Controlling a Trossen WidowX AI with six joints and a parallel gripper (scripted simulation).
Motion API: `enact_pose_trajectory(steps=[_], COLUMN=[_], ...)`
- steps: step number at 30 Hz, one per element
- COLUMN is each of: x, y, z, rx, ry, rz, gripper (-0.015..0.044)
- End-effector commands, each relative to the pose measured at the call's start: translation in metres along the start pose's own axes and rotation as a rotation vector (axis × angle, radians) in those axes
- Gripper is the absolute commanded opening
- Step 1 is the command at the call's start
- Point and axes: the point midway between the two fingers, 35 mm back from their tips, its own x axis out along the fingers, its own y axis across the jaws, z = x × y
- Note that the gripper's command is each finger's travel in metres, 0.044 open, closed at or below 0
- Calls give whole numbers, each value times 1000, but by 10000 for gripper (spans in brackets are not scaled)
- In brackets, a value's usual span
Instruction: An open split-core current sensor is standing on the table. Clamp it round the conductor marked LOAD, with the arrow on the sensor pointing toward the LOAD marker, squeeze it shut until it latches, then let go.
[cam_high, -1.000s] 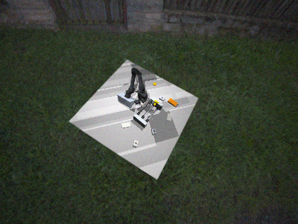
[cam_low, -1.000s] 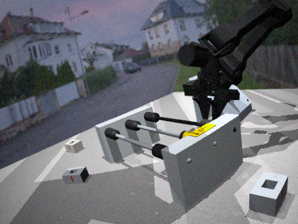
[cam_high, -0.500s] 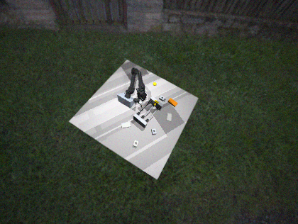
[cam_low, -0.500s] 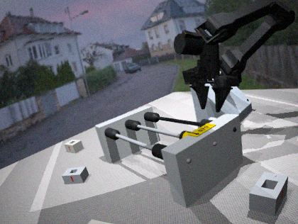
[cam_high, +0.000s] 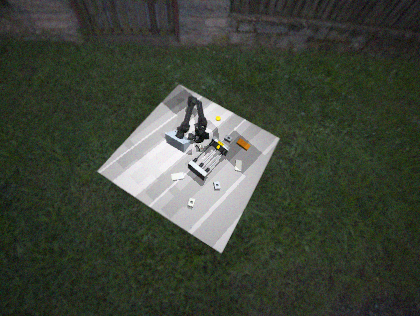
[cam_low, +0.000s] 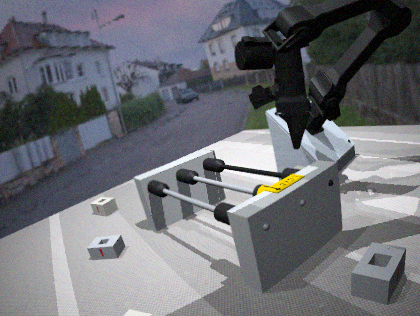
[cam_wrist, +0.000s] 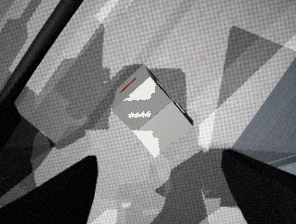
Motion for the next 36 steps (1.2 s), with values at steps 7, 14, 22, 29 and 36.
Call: enact_pose_trajectory(steps=[7, 14, 22, 29, 36], x=[1, 8, 21, 33, 44], y=[9, 9, 8, 7, 6], z=[14, 14, 14, 13, 11], rx=[864, 864, 864, 864, 864], ry=[61, 59, 57, 57, 58], rz=[-141, -141, -141, -140, -140], gripper=[320, 320, 320, 320, 320])
